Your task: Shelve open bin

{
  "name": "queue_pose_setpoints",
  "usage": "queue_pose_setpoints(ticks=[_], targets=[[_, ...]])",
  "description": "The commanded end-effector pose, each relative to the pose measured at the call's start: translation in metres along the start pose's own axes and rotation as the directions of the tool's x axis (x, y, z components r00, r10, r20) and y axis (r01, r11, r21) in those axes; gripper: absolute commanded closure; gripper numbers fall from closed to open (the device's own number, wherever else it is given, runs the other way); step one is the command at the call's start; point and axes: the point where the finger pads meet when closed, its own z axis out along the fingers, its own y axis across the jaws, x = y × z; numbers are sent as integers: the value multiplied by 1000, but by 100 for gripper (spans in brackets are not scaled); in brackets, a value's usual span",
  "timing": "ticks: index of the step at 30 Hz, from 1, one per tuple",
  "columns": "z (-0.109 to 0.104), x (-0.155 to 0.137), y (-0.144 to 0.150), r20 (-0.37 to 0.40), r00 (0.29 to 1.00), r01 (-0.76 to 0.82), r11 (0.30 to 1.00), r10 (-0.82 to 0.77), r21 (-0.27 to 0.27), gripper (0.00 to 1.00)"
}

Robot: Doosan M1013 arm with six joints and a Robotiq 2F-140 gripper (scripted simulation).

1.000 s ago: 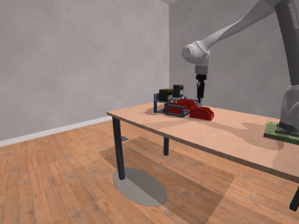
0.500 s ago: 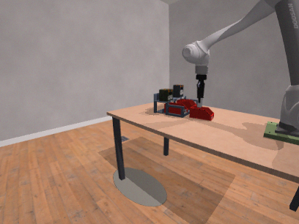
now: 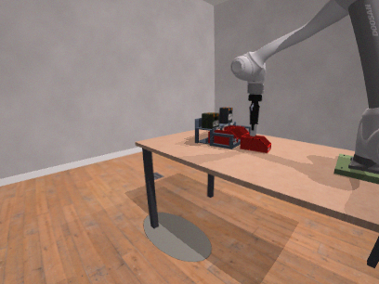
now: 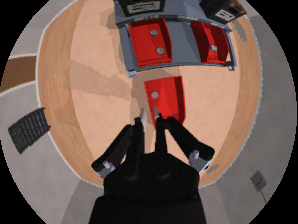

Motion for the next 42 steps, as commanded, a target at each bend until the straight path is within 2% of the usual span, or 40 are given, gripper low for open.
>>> queue_pose_setpoints(ticks=[1,42], targets=[[5,-3,1,3,1000,0,1000,0,-4,85],[5,-6,3,3,1000,0,1000,0,-4,85]])
